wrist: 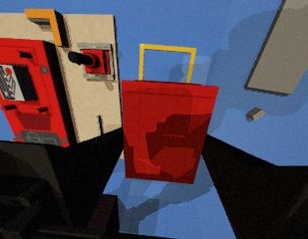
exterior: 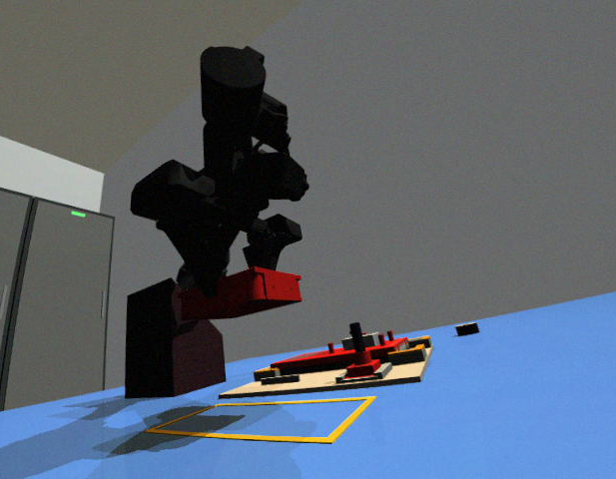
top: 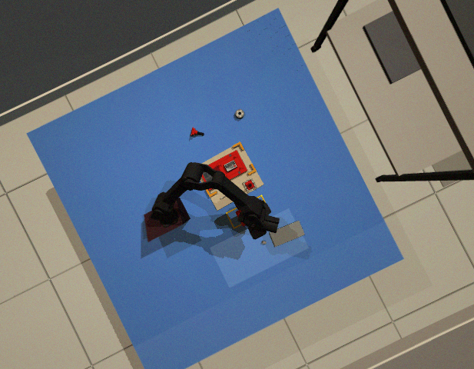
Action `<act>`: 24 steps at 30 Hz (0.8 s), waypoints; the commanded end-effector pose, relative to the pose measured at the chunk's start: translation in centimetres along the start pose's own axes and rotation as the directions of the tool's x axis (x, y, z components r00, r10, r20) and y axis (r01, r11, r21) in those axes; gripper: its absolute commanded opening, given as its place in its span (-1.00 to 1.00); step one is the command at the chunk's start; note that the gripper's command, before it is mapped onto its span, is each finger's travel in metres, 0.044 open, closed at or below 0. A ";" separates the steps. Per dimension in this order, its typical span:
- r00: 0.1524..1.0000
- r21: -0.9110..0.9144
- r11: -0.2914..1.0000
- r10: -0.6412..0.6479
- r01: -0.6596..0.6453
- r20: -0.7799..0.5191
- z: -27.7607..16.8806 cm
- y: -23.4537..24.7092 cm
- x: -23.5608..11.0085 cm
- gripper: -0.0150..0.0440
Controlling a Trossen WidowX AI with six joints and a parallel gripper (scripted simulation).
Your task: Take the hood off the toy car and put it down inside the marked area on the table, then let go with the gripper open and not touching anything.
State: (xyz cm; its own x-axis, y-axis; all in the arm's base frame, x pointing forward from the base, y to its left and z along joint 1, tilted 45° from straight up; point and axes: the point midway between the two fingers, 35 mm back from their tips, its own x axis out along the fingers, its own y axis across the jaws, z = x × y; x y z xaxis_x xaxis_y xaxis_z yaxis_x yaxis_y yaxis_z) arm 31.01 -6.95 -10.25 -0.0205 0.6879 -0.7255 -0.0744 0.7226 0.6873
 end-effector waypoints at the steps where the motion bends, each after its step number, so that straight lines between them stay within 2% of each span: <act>1: 1.000 0.003 1.000 0.001 -0.001 0.001 0.0 0.0 0.3 -0.49; 24: 1.000 0.004 1.000 0.001 -0.001 0.002 0.1 0.0 1.9 -0.49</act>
State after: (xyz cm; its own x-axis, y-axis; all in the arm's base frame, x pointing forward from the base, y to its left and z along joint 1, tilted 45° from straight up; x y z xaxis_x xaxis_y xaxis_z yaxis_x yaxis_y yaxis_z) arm 31.08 -5.87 -11.46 -0.0204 0.6872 -0.7262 -0.0744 0.7233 0.6865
